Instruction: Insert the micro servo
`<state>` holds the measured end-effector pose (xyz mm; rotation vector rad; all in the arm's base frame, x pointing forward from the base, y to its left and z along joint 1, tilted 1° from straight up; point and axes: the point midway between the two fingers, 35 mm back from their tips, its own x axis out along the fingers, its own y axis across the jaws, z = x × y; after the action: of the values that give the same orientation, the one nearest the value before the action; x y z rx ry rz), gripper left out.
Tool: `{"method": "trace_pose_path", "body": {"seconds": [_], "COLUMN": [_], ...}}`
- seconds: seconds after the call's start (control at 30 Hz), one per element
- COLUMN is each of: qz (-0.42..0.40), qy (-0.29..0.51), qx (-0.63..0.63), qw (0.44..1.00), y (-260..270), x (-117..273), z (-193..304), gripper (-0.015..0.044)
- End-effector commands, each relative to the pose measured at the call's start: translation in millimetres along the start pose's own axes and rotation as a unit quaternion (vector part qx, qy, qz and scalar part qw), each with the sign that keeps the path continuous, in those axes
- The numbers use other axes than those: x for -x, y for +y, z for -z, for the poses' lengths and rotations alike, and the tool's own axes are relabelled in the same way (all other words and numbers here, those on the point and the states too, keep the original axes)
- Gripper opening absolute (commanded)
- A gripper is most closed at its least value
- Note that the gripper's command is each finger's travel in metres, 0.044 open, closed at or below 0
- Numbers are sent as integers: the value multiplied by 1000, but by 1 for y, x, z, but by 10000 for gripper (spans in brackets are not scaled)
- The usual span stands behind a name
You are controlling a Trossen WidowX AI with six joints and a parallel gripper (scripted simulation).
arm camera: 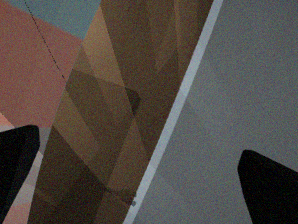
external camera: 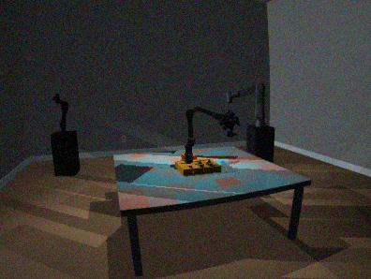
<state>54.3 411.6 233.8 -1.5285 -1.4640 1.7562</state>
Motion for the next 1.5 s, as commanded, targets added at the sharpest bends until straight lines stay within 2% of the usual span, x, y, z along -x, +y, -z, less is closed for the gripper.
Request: {"method": "trace_pose_path", "body": {"seconds": [0.0, 0.37, 0.73, 1.1, 1.47], "qz": [-43, -129, -206, -264, -311], "qy": [47, 149, 239, 310, 358], "qx": [-56, -187, -320, -451, -573], "qw": [996, 962, 894, 794, 668], "y": [32, 106, 178, 239, 286], "x": [21, 84, 157, 230, 296], "z": [27, 70, 81, 62, 14], "gripper": [440, 440, 440, 440, 440]}}
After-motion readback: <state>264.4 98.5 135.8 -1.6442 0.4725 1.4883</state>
